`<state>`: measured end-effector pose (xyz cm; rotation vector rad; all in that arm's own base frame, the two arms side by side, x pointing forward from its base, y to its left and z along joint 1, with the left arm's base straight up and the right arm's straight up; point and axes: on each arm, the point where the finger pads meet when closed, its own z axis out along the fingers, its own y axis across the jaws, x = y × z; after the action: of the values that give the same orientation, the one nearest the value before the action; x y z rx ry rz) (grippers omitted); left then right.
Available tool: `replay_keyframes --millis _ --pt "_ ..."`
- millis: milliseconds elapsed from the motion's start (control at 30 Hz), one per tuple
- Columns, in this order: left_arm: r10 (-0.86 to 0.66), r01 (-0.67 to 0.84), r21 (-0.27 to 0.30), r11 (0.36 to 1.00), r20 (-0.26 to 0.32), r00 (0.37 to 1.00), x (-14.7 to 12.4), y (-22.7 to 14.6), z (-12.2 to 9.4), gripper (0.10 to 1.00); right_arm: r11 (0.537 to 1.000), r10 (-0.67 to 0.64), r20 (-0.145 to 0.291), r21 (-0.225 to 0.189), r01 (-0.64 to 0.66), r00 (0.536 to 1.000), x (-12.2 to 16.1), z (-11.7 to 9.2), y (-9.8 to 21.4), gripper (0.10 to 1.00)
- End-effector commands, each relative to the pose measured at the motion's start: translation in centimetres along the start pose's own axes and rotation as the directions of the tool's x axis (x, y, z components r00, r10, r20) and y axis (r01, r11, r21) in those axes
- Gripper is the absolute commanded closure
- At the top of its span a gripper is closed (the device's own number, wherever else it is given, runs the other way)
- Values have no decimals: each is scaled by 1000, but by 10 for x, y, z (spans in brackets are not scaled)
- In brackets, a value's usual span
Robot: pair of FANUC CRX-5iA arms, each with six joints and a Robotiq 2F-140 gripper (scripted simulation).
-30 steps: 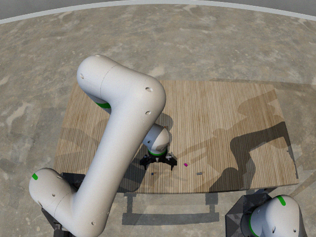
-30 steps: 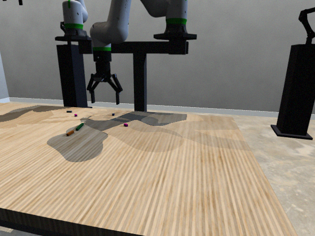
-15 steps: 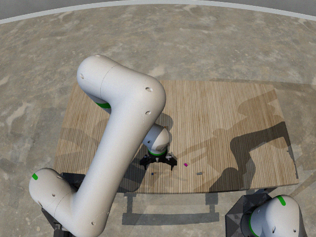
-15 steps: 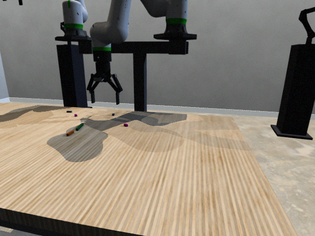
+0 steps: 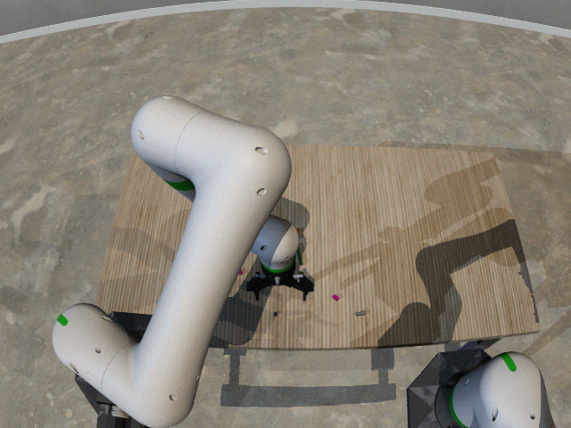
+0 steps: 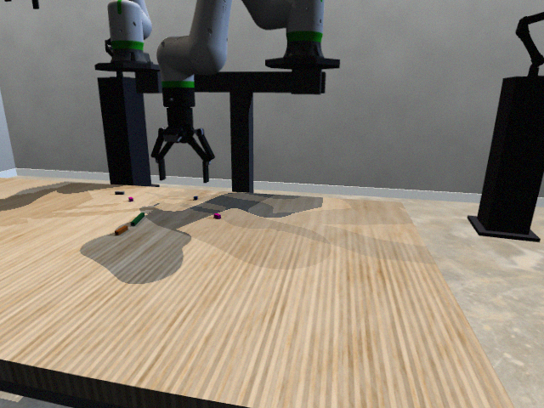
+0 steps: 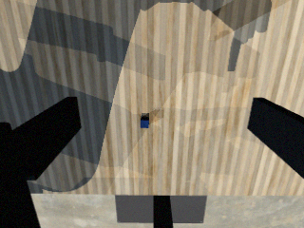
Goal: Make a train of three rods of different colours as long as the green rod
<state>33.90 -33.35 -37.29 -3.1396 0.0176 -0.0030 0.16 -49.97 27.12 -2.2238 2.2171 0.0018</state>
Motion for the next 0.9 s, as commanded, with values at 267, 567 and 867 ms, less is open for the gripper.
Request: replay_keyframes --millis 267,567,867 --pt "1 -1 -3 1000 1 1000 76 -73 0 98 1000 0 -2 0 0 1000 0 -1 0 98" --pt "1 -1 -2 1000 0 1000 97 -101 0 98 1000 0 -2 0 0 1000 0 -1 0 98" --pt "1 -1 -2 1000 0 1000 97 -101 0 98 1000 0 -2 0 0 1000 0 -1 0 98"
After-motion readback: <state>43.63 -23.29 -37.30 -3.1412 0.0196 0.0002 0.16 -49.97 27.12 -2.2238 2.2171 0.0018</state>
